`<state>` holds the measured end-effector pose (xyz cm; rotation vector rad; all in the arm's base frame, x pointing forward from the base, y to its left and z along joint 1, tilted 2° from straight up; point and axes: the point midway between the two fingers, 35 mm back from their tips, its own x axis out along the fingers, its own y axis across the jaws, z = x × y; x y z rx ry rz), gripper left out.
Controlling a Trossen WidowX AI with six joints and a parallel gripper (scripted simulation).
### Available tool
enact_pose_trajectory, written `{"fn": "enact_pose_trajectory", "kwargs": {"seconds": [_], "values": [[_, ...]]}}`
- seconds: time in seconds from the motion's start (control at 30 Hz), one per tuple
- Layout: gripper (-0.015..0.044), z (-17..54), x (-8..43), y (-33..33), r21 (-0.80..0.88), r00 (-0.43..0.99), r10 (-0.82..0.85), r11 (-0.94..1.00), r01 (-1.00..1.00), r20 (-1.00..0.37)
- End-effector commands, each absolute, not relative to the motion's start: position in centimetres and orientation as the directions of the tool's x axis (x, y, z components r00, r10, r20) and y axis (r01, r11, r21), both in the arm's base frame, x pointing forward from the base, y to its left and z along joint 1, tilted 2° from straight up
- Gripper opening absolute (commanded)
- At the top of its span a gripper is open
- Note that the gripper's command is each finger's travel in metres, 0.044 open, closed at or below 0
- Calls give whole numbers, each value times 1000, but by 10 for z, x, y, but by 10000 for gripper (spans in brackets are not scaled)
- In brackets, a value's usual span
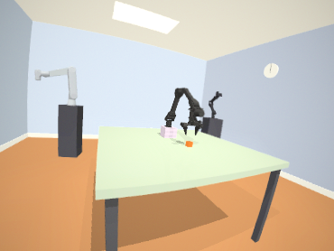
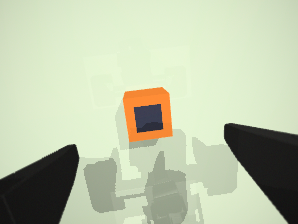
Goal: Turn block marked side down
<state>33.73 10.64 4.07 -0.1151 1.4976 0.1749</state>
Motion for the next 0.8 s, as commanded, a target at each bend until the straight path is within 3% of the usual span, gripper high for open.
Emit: {"fn": "enact_pose_trajectory", "kwargs": {"seconds": [0.0, 0.77], "values": [[440, 20, 335, 105, 24, 41, 32, 981, -191, -999], [440, -17, 338, 107, 24, 40, 32, 981, -191, -999]]}}
